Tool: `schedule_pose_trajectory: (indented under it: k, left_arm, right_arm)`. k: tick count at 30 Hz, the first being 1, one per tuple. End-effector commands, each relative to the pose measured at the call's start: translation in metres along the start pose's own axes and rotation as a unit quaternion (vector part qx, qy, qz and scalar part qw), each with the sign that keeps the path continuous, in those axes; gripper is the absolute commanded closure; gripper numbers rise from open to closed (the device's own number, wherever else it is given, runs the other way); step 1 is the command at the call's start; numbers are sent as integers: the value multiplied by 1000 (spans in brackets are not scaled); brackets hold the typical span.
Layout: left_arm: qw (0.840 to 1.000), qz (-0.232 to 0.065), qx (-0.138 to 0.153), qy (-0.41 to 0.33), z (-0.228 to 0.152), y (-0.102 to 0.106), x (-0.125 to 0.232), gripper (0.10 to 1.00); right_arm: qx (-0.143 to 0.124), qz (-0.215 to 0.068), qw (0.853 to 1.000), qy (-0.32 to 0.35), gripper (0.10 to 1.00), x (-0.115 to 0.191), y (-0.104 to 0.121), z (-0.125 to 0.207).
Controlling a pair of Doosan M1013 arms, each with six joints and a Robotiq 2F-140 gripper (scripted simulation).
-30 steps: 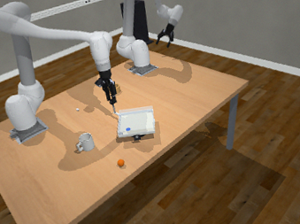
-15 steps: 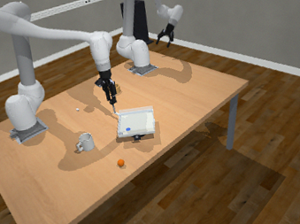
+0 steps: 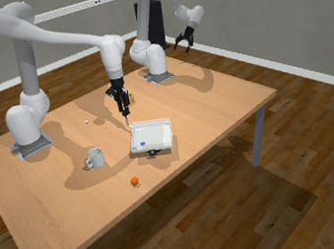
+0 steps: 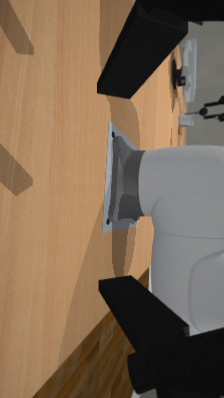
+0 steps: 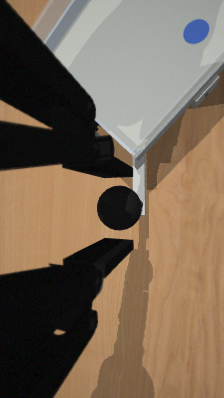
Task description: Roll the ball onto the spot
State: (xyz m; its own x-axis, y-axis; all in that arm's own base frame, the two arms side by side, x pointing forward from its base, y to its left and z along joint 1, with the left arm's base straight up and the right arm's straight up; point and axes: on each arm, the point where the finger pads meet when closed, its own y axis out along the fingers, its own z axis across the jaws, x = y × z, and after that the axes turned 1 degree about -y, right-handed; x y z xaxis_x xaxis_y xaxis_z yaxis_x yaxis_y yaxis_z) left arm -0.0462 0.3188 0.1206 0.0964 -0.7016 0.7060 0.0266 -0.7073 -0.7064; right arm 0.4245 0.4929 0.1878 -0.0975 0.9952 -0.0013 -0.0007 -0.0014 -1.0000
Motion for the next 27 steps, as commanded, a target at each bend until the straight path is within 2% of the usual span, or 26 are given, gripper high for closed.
schedule_pose_trajectory:
  k: [1,27]
  left_arm:
    - [1000,0,0,0,0,0,0,98]
    - [1000,0,0,0,0,0,0,98]
  right_arm:
    - [0,-1,1000,0,674,0,-1,0]
    - [0,-1,1000,0,674,0,9,0]
